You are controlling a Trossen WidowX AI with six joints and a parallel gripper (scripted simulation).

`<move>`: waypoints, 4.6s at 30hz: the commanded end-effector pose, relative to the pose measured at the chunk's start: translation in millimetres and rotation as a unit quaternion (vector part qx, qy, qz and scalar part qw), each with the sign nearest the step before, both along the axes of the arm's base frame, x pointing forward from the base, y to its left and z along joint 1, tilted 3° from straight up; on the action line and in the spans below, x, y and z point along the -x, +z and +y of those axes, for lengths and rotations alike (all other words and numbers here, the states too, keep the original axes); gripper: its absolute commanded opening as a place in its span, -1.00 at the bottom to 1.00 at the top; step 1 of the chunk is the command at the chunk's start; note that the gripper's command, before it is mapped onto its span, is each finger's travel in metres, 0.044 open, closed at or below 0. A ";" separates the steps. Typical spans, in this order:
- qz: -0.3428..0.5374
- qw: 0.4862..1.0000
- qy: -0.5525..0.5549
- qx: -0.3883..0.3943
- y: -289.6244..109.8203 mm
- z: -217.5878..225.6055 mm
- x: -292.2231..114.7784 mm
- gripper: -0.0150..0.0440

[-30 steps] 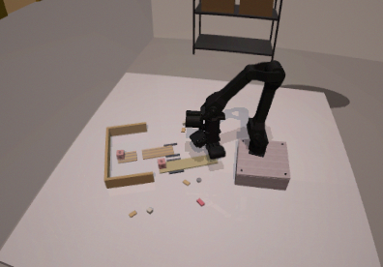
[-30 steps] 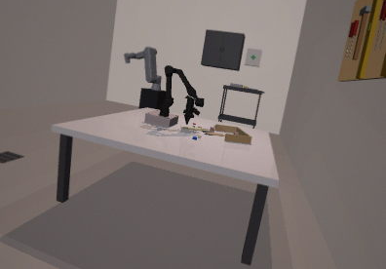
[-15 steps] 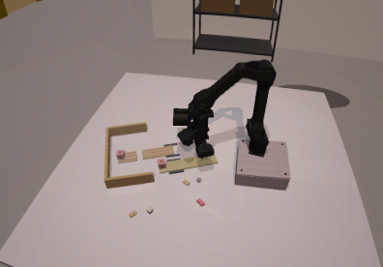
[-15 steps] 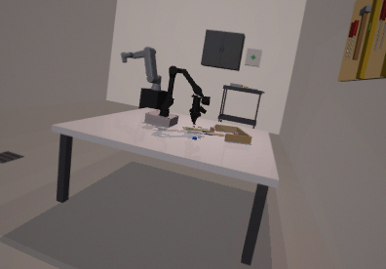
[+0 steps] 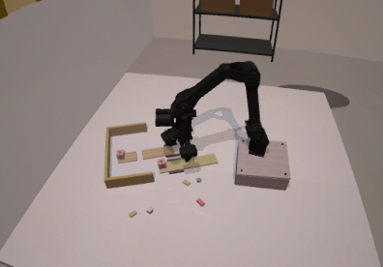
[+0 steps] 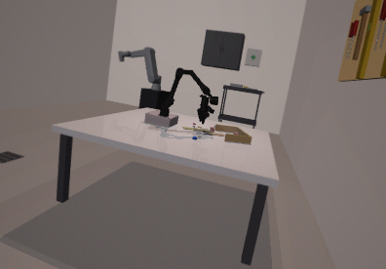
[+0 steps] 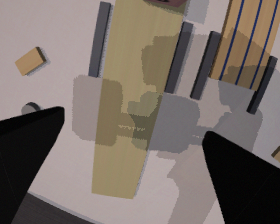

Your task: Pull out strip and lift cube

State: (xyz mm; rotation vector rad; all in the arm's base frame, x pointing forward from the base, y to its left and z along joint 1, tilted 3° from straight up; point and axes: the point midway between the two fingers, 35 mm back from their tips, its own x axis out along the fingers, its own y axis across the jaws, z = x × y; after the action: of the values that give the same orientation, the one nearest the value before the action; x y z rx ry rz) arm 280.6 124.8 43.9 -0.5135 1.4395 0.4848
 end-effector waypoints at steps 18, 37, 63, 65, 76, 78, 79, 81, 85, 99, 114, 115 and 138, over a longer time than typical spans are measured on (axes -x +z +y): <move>-0.002 1.000 -0.001 0.001 12.9 50.4 -71.5 1.00; -0.002 1.000 -0.001 0.001 -10.3 56.2 -81.4 0.36; -0.002 1.000 -0.001 -0.002 -39.6 56.7 -81.9 0.27; -0.002 1.000 -0.001 -0.002 -39.6 56.7 -81.9 0.09; -0.002 1.000 -0.001 -0.002 -39.6 56.7 -81.9 -0.29; -0.002 1.000 -0.001 -0.002 -37.7 55.6 -79.7 -0.47; -0.002 1.000 -0.001 -0.002 -35.4 54.4 -76.9 -0.49; -0.002 1.000 -0.001 -0.001 -30.0 51.2 -70.1 -0.49; -0.001 1.000 -0.001 -0.001 -19.9 44.6 -56.1 -0.49; 0.001 1.000 -0.001 0.002 -2.6 25.9 -17.2 -0.49; 0.002 1.000 -0.001 0.002 19.7 12.2 11.6 -0.49; 0.002 1.000 -0.001 0.002 25.7 12.1 12.2 -0.49; 0.002 1.000 -0.001 0.002 30.6 12.0 12.8 -0.49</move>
State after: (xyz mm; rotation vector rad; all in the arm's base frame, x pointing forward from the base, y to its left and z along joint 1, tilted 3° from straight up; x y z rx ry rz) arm 267.3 137.2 72.6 -0.5154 1.4498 0.4873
